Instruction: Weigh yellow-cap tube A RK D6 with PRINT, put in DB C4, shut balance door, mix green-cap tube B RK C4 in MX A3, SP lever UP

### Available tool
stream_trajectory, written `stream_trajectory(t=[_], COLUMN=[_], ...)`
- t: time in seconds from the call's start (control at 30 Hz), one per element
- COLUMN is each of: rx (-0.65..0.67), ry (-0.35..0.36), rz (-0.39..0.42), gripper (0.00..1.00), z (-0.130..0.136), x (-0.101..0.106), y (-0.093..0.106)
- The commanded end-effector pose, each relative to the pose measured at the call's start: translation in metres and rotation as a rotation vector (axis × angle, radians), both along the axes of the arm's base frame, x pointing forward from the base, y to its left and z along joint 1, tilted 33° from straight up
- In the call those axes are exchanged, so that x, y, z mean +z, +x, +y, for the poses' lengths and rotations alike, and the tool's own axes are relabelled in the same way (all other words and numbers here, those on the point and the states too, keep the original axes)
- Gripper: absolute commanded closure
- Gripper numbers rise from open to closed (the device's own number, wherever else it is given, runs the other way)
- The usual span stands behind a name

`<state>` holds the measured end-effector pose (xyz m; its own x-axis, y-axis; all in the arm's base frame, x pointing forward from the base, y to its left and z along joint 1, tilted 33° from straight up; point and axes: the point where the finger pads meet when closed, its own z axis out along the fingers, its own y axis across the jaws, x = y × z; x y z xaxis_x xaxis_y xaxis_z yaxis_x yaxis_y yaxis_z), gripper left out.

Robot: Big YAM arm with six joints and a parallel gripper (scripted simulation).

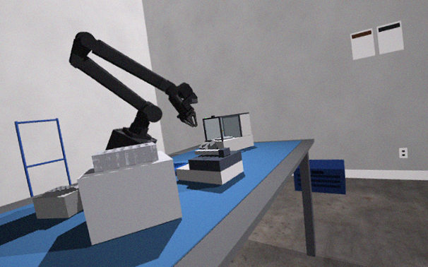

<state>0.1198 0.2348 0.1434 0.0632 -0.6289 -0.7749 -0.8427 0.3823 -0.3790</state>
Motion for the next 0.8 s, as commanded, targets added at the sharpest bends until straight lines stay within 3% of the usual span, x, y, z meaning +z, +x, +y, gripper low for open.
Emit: stream_trajectory(t=[0.0, 0.2, 0.23, 0.27, 0.3, 0.77], rx=[0.000, 0.001, 0.000, 0.000, 0.001, 0.001], ry=[0.047, 0.048, 0.007, 0.039, 0.049, 0.050], rz=[0.007, 0.009, 0.015, 0.011, 0.009, 0.014], gripper=[0.70, 0.70, 0.70, 0.70, 0.70, 0.70], z=[0.003, 0.000, -0.005, -0.002, -0.001, -0.008], x=[0.032, 0.037, 0.015, 0.035, 0.042, 0.059], y=[-0.006, -0.009, -0.011, -0.011, -0.012, -0.022])
